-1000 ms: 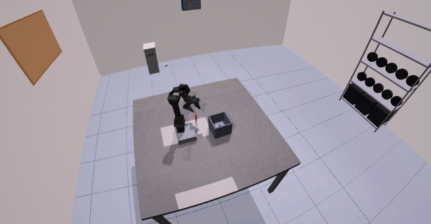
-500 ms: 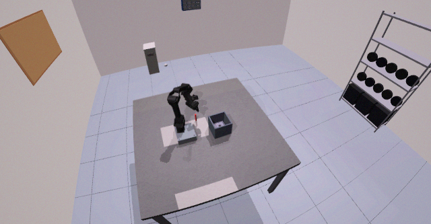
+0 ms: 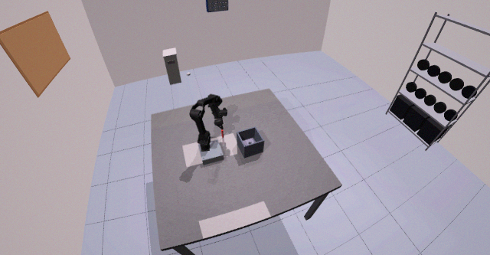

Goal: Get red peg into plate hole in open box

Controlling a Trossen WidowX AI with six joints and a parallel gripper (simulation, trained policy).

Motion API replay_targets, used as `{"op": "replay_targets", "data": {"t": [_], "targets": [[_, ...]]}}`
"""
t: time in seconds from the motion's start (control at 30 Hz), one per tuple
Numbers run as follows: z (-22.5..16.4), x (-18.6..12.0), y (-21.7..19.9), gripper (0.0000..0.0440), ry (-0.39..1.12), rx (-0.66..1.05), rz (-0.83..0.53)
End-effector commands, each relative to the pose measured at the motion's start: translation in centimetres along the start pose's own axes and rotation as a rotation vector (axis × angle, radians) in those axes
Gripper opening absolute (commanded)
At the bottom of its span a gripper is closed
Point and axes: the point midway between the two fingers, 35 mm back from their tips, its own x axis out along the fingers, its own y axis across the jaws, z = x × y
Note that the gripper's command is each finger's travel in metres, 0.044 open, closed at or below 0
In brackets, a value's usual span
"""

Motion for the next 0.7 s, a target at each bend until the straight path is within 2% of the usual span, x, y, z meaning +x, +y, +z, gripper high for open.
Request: {"op": "replay_targets", "data": {"t": [0.0, 0.47, 0.67], "targets": [[0.0, -0.2, 0.1, 0.044, 0.047, 0.143, 0.026], [-0.8, 0.1, -0.2, 0.044, 0.254, 0.583, 0.041], [-1.3, 0.2, -0.4, 0.0435, 0.333, 0.714, 0.026]]}}
